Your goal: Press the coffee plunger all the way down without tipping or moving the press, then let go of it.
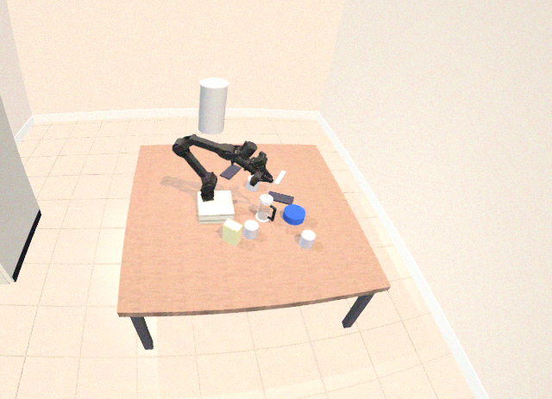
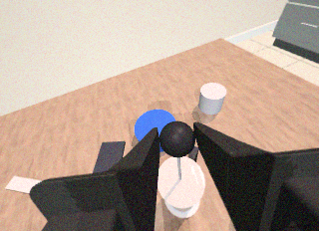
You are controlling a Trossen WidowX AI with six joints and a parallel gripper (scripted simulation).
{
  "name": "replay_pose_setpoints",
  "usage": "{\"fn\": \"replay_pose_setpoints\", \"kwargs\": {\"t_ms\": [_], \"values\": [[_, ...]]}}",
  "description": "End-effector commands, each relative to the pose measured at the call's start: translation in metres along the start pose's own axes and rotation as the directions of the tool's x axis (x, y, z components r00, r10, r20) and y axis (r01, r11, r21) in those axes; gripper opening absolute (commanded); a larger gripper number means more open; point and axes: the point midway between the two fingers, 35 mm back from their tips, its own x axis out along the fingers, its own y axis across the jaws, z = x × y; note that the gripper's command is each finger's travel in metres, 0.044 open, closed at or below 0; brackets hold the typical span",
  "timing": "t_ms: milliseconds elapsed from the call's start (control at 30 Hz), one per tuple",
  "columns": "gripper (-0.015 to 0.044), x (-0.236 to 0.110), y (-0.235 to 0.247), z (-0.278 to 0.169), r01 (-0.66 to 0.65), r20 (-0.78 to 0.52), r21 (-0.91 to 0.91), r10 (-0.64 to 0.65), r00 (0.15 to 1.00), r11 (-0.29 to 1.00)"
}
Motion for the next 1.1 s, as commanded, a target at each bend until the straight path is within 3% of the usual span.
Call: {"fn": "replay_pose_setpoints", "kwargs": {"t_ms": [0, 1067], "values": [[0.0118, 0.009, 0.0, -0.019, -0.002, -0.038, -0.006, 0.002, 0.999, 1.0], [0.0118, 0.041, 0.0, -0.061, -0.002, -0.038, -0.006, 0.002, 0.999, 1.0]]}}
